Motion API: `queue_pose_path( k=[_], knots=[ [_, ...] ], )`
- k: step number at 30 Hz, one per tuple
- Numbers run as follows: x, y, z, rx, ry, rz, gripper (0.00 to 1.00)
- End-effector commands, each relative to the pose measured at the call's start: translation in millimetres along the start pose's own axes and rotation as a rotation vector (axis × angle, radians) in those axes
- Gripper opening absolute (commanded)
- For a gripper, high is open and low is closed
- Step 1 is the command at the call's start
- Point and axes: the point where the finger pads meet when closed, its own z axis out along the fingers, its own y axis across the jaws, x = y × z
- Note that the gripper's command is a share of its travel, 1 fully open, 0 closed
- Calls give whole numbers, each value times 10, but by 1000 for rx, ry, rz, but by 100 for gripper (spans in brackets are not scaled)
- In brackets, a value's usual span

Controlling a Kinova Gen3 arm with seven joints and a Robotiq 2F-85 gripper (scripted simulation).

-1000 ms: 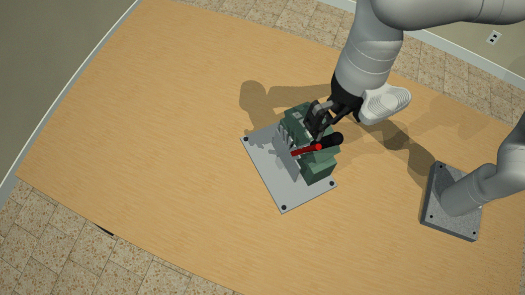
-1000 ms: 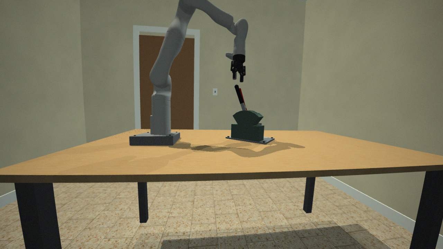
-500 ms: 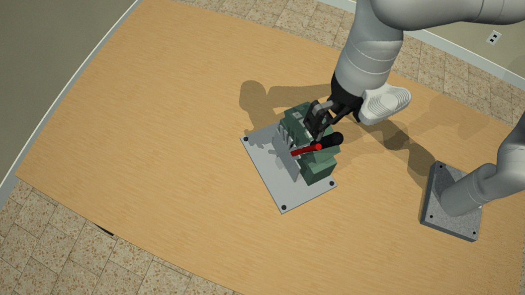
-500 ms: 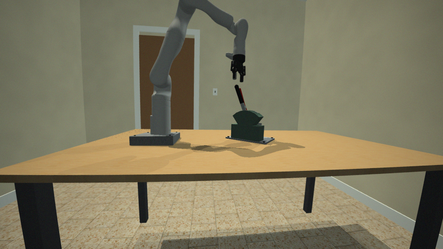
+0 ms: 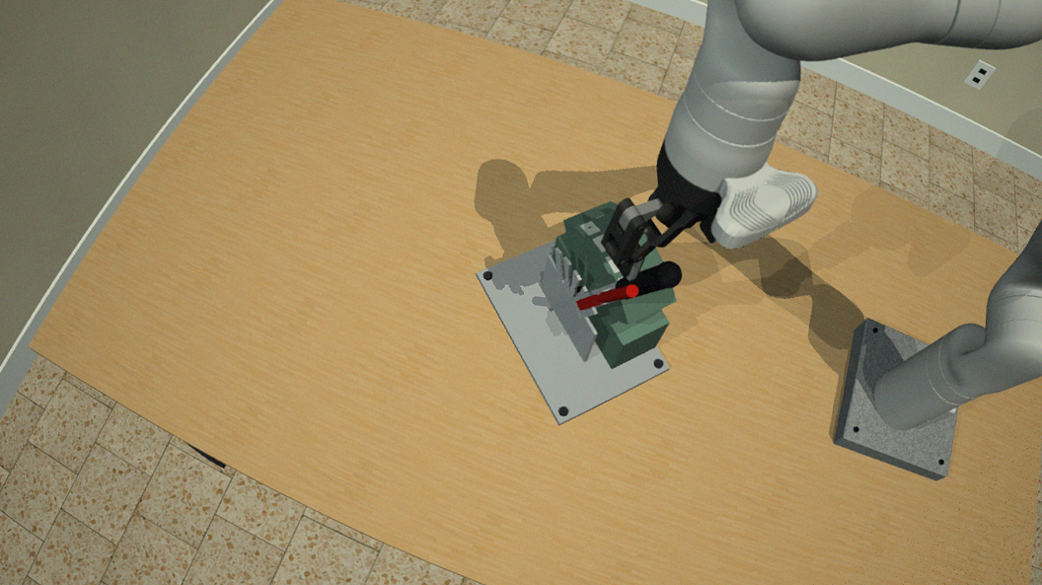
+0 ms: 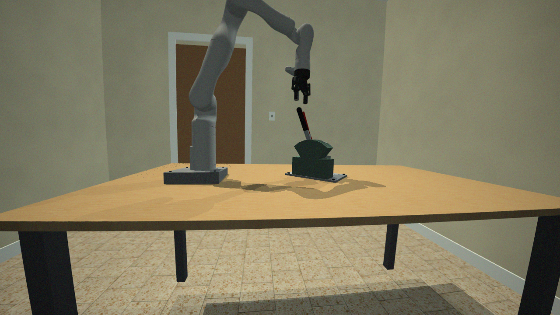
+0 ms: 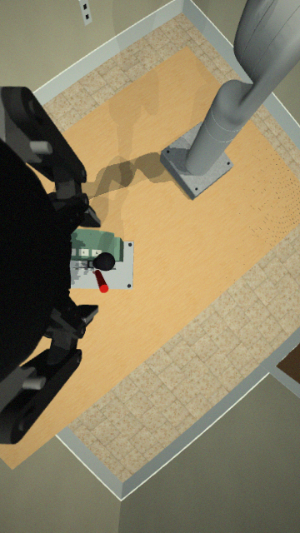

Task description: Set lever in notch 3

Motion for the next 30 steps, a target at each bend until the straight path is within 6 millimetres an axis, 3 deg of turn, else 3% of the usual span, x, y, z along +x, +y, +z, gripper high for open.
queue_pose_path(
  k=[1, 14, 30],
  knots=[
    [-1, 2, -7, -1, -1, 0, 98],
    [-1, 2, 33, -1, -1, 0, 98],
    [-1, 2, 255, -1, -1, 0, 98]
  ],
)
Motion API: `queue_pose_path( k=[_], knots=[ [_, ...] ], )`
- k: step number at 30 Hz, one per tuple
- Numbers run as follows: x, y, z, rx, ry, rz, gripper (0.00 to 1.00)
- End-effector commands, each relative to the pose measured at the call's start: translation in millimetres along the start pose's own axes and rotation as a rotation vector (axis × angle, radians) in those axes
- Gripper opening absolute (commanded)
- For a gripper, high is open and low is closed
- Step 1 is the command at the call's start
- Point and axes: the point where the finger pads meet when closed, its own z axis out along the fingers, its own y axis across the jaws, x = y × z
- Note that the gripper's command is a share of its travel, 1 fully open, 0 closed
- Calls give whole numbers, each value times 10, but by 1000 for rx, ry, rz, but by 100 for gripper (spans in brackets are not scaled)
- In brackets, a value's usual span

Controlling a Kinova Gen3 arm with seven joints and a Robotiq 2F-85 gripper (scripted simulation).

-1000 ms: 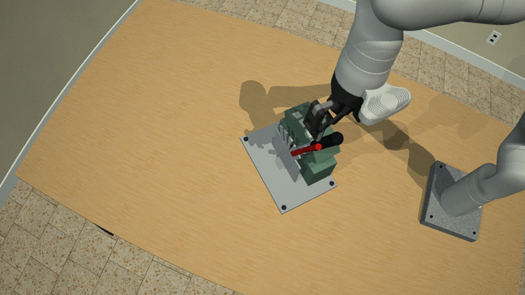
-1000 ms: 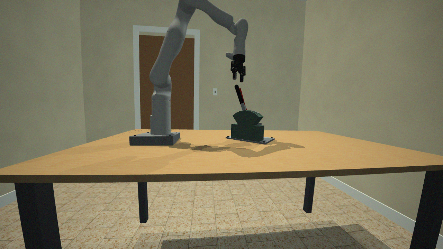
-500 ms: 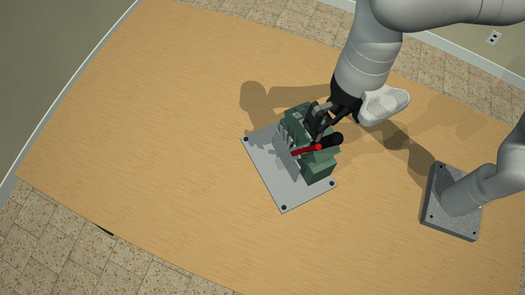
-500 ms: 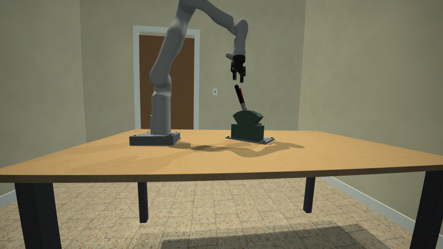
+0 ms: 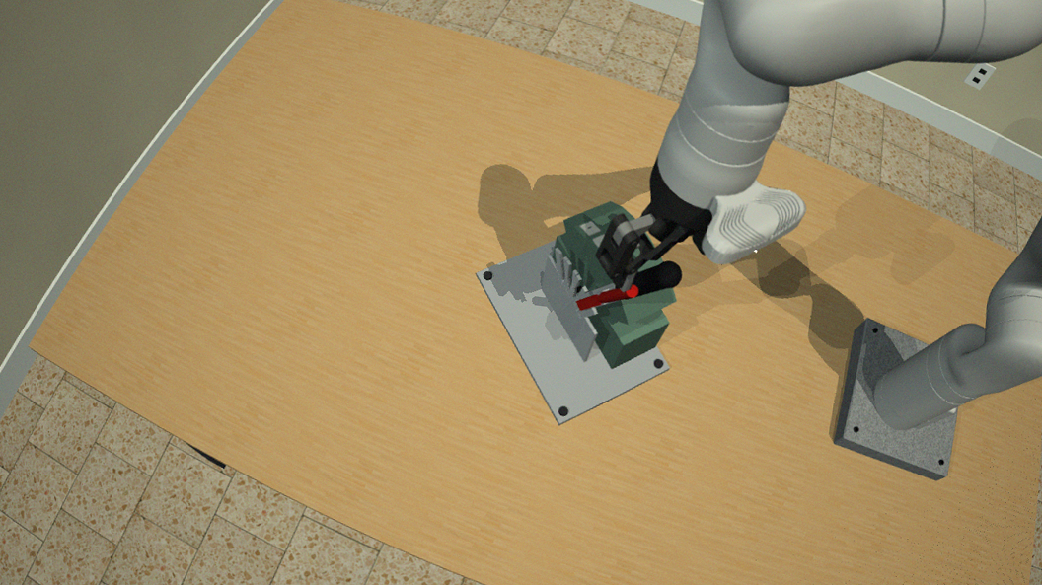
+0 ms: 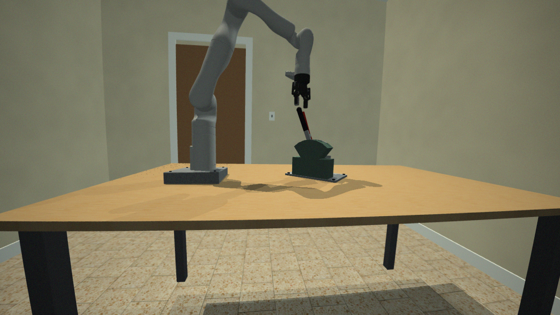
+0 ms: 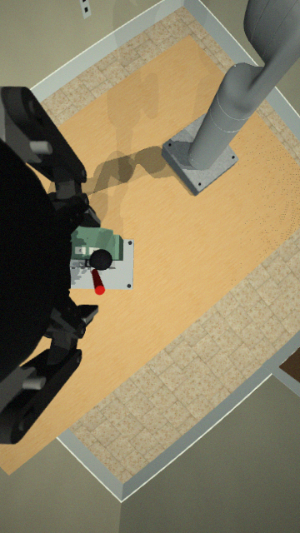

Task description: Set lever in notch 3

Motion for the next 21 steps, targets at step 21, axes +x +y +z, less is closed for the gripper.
queue_pose_path(
  k=[21],
  knots=[
    [8, -12, 406, 3, 2, 0, 98]
  ],
)
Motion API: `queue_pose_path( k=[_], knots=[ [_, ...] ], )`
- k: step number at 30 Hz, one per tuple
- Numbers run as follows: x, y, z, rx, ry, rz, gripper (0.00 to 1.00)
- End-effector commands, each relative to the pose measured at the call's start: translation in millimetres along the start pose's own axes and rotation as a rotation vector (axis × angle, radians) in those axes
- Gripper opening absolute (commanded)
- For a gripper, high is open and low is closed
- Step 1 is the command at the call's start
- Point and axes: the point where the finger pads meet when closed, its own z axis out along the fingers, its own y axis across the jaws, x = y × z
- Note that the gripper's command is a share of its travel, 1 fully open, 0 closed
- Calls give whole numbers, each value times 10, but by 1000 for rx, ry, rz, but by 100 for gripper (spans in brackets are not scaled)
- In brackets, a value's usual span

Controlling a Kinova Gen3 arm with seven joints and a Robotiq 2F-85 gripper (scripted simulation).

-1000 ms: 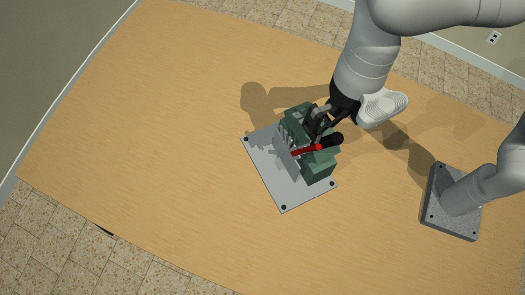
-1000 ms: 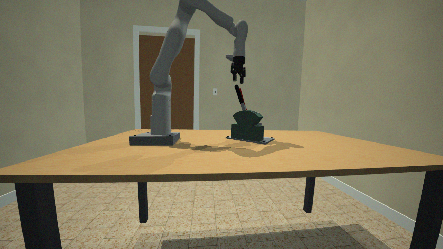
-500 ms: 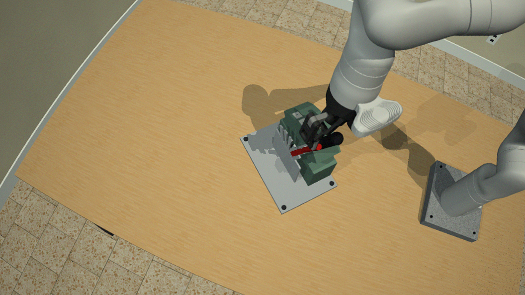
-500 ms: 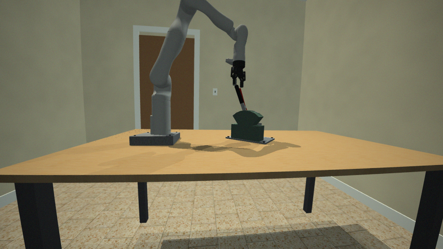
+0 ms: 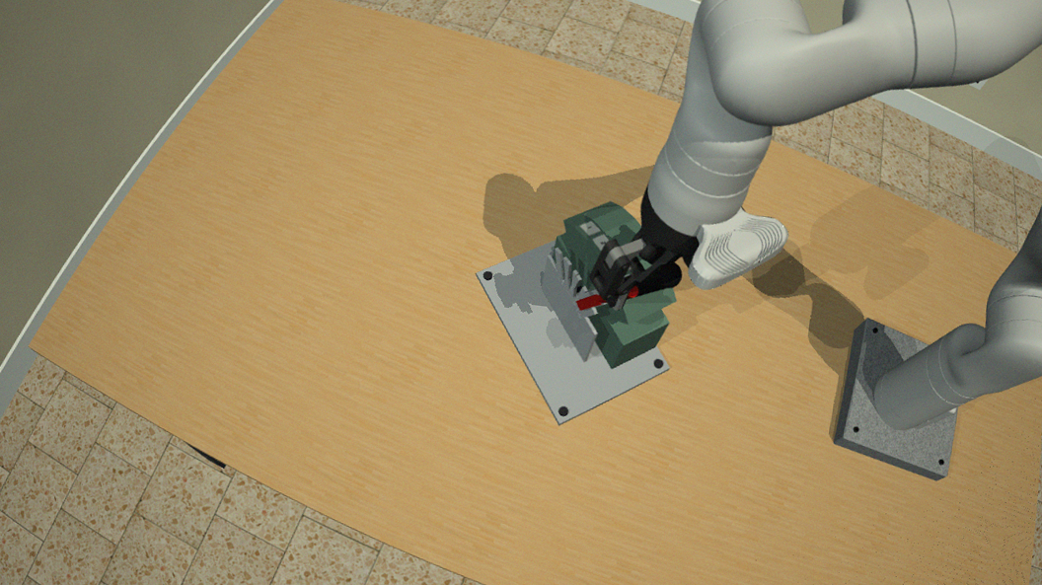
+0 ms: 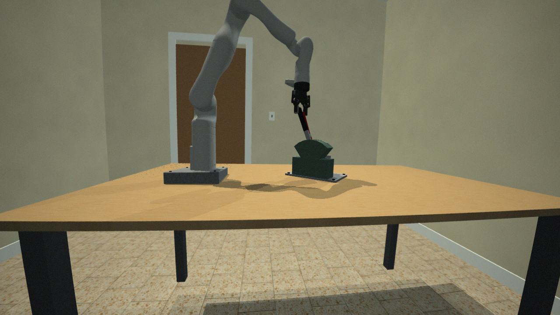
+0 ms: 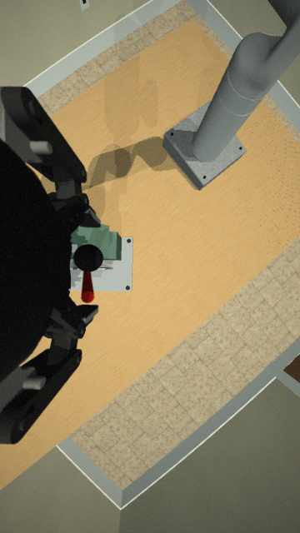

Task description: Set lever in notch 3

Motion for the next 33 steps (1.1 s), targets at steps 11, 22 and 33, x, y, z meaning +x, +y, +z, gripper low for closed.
queue_pose_path(
  k=[11, 22, 33],
  knots=[
    [7, -8, 98, 3, 2, 0, 98],
    [7, -8, 104, 3, 2, 0, 98],
    [7, -8, 104, 3, 2, 0, 98]
  ],
)
